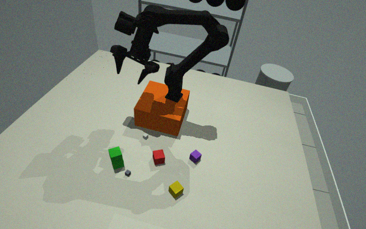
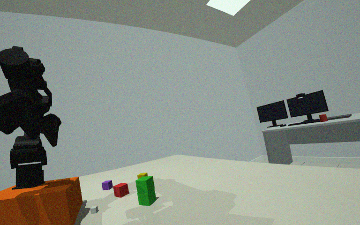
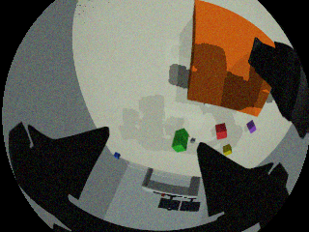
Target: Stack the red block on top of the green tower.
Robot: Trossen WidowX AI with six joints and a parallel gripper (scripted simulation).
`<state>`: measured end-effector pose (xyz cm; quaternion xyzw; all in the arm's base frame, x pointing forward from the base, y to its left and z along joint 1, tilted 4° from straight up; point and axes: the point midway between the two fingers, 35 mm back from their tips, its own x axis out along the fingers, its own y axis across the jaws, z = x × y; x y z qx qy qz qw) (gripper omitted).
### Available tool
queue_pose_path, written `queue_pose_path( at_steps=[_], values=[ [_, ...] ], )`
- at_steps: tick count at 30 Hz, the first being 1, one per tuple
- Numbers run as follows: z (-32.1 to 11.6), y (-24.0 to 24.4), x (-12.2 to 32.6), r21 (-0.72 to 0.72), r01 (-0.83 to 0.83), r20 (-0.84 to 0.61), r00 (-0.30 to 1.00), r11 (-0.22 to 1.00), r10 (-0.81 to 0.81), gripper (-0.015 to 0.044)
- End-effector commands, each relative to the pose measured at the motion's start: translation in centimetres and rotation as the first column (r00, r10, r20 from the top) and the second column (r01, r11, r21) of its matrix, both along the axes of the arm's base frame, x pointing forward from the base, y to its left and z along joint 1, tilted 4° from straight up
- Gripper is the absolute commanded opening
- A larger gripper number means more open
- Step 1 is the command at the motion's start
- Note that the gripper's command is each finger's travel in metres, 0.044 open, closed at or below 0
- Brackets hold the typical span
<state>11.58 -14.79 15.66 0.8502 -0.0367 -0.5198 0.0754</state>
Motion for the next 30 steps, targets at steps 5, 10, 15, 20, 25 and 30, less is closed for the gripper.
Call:
queue_pose_path(
  at_steps=[5,10,15,20,25,30],
  values=[
    [-0.8,0.9,3.0,-0.109,-0.443,-0.110,0.895,0.890,0.432,0.0440],
    [-1.1,1.4,4.1,-0.144,-0.576,-0.141,0.817,0.804,0.560,0.0440],
    [-1.6,2.4,5.8,-0.179,-0.775,-0.217,0.632,0.606,0.744,0.0440],
    [-2.4,3.7,7.6,-0.193,-0.923,-0.303,0.378,0.333,0.875,0.0440],
    [-3.1,5.3,9.2,-0.184,-0.983,-0.384,0.094,0.023,0.919,0.0440],
    [-3.9,7.1,10.7,-0.156,-0.941,-0.458,-0.200,-0.299,0.866,0.0440]
  ],
)
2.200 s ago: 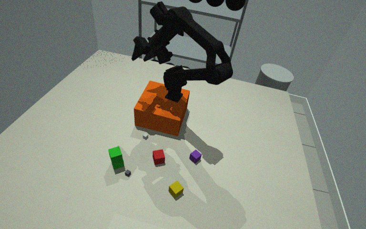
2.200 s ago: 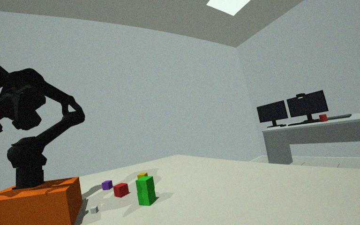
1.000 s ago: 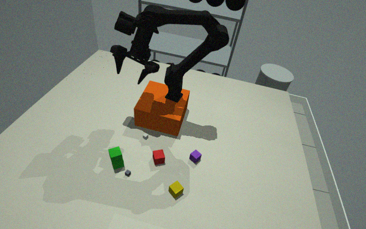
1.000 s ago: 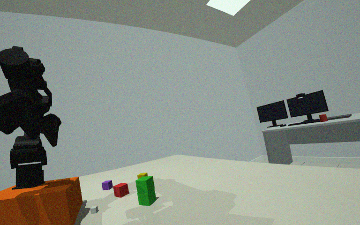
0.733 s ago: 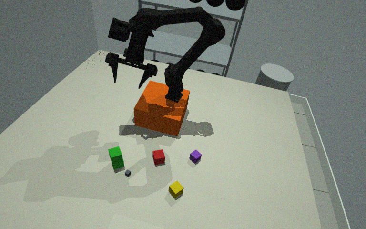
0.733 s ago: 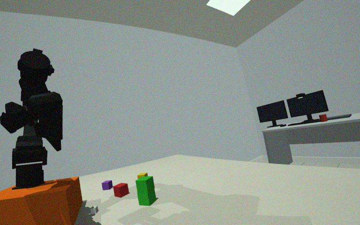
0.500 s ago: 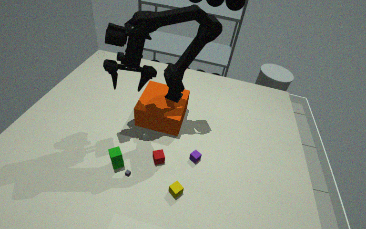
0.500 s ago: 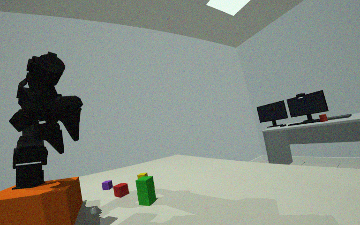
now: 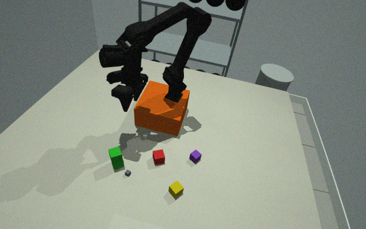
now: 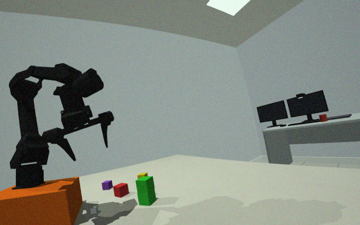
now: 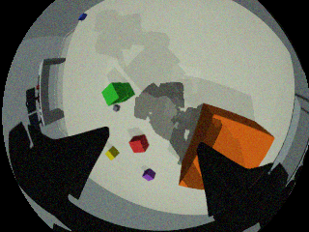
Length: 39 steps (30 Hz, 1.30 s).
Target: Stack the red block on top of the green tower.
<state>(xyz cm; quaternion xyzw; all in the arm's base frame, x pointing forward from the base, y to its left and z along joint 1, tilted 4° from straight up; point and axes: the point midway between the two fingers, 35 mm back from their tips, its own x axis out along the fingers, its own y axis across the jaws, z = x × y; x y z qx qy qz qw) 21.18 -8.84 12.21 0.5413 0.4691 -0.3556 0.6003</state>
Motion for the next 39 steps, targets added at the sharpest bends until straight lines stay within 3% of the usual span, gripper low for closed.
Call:
queue_pose_path(
  at_steps=[1,7,15,21,27,39],
  values=[
    [-0.6,1.5,1.4,-0.073,-0.275,-0.022,0.961,0.959,0.274,0.0440],
    [-1.7,4.0,3.2,-0.147,-0.618,-0.074,0.786,0.773,0.614,0.0440],
    [-3.3,8.0,5.1,-0.201,-0.922,-0.167,0.364,0.329,0.916,0.0440],
    [-4.6,11.3,6.0,-0.206,-0.976,-0.240,-0.026,-0.077,0.970,0.0440],
    [-5.9,14.9,6.4,-0.182,-0.868,-0.303,-0.397,-0.461,0.867,0.0440],
    [-6.2,15.3,6.5,-0.178,-0.847,-0.309,-0.435,-0.501,0.846,0.0440]
  ],
)
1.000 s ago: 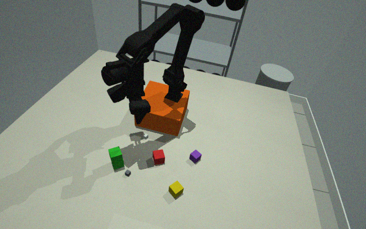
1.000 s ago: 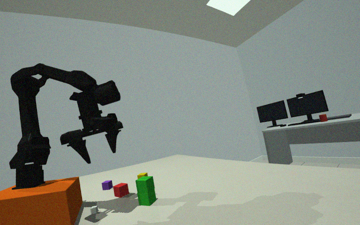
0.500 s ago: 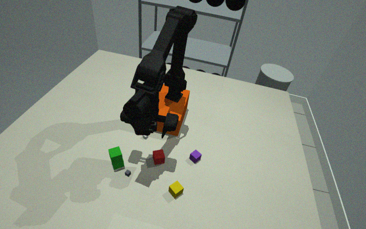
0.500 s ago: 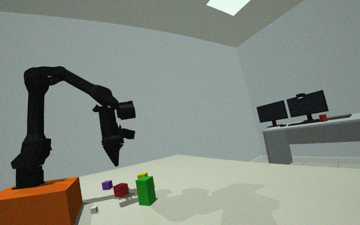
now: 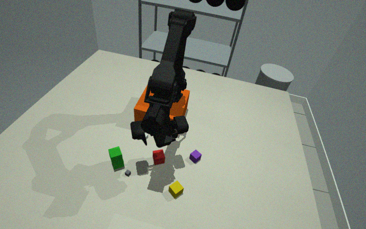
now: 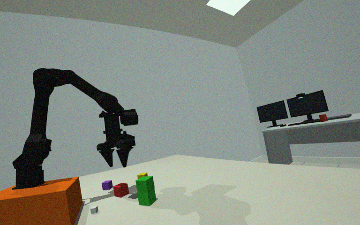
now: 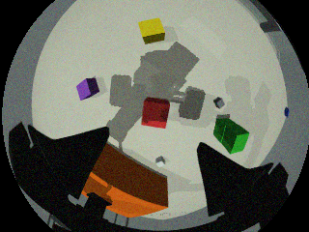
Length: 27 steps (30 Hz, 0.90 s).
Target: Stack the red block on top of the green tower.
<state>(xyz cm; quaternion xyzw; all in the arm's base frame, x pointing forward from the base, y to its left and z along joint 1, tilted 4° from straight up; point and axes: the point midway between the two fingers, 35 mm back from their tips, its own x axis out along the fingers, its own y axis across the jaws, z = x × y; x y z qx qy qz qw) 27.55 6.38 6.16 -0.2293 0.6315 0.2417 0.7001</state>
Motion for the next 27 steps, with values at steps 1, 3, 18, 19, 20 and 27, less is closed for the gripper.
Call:
queue_pose_path(
  at_steps=[1,3,18,19,20,27],
  values=[
    [-0.5,0.1,0.2,-0.005,-0.016,0.003,1.000,1.000,0.016,0.0440],
    [-1.5,0.2,0.3,-0.005,-0.016,0.003,1.000,1.000,0.016,0.0440],
    [-5.9,0.4,0.4,-0.005,-0.016,0.002,1.000,1.000,0.016,0.0440],
    [-6.0,0.5,0.4,-0.005,-0.016,0.002,1.000,1.000,0.016,0.0440],
    [-6.2,0.5,0.4,-0.005,-0.016,0.002,1.000,1.000,0.016,0.0440],
    [-7.3,0.5,0.6,-0.005,-0.016,0.002,1.000,1.000,0.016,0.0440]
  ],
)
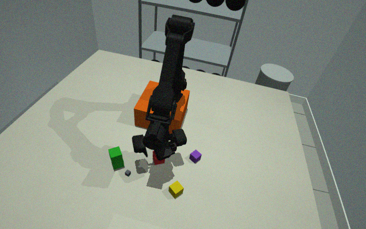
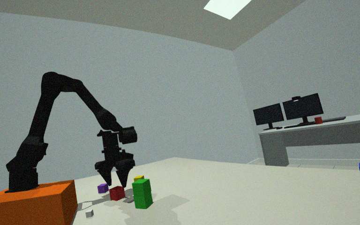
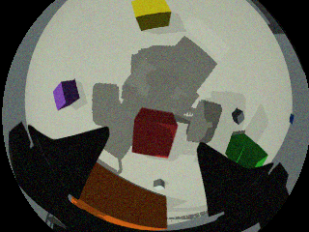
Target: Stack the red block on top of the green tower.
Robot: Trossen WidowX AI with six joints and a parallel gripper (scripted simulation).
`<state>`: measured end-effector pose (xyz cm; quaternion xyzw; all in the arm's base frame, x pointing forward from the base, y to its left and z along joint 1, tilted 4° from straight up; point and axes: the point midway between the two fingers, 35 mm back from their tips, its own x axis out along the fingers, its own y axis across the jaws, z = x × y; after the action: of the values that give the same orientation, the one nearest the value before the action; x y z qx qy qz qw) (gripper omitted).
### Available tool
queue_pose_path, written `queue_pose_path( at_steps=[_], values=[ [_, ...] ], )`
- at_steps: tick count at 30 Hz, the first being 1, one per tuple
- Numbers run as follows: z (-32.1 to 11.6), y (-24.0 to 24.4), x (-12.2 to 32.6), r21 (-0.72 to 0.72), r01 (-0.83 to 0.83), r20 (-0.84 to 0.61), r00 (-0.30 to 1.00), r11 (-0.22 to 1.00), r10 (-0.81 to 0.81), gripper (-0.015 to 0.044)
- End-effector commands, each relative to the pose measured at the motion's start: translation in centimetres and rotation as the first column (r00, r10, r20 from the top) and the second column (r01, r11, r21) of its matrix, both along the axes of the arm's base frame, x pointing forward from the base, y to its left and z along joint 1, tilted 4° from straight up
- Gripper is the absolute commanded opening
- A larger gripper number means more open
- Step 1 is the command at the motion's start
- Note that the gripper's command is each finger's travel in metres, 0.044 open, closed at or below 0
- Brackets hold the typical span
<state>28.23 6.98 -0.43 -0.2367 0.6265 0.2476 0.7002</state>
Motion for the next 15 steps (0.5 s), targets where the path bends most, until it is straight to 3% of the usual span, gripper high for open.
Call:
queue_pose_path(
  at_steps=[1,15],
  values=[
    [-0.9,-0.1,-0.1,-0.005,0.004,-0.006,1.000,1.000,-0.004,0.0440],
    [-3.1,0.0,0.0,-0.005,0.004,-0.006,1.000,1.000,-0.004,0.0440]
  ],
)
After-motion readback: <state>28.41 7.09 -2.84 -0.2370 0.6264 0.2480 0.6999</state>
